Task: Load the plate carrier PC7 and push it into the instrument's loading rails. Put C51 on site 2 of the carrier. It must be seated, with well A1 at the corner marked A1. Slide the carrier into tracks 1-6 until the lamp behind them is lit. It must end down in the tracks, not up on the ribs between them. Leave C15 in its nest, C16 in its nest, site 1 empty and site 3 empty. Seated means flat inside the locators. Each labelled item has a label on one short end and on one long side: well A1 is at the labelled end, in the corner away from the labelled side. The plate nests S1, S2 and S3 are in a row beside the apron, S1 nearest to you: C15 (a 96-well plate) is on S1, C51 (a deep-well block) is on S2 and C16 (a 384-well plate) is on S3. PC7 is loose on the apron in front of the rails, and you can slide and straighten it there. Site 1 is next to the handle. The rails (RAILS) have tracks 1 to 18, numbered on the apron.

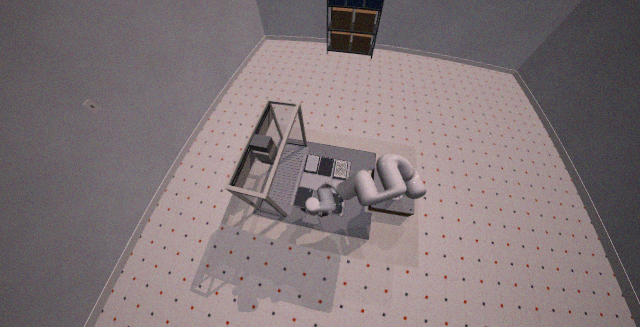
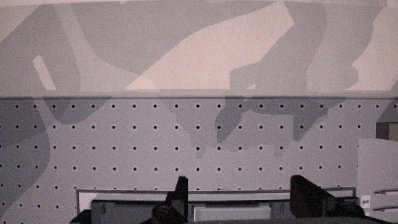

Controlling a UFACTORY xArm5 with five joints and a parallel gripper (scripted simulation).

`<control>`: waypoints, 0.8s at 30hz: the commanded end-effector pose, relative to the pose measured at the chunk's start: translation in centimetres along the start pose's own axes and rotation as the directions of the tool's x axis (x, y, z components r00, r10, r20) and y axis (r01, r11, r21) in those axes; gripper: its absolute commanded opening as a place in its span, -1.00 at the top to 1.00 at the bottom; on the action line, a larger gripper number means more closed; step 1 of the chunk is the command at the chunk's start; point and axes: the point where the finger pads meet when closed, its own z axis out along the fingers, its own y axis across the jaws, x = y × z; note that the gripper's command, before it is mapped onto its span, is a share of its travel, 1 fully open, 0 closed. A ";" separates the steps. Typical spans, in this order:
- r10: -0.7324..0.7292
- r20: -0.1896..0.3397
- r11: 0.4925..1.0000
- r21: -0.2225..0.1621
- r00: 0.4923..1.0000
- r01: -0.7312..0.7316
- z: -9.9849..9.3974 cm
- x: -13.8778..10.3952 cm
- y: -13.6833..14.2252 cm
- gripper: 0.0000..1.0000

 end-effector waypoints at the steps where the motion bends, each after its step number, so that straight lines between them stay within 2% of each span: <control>1: 0.000 -0.001 1.000 -0.003 1.000 0.000 -0.5 0.1 0.1 -1.00; 24: 0.000 -0.002 1.000 -0.003 1.000 0.000 -4.0 0.0 0.1 -1.00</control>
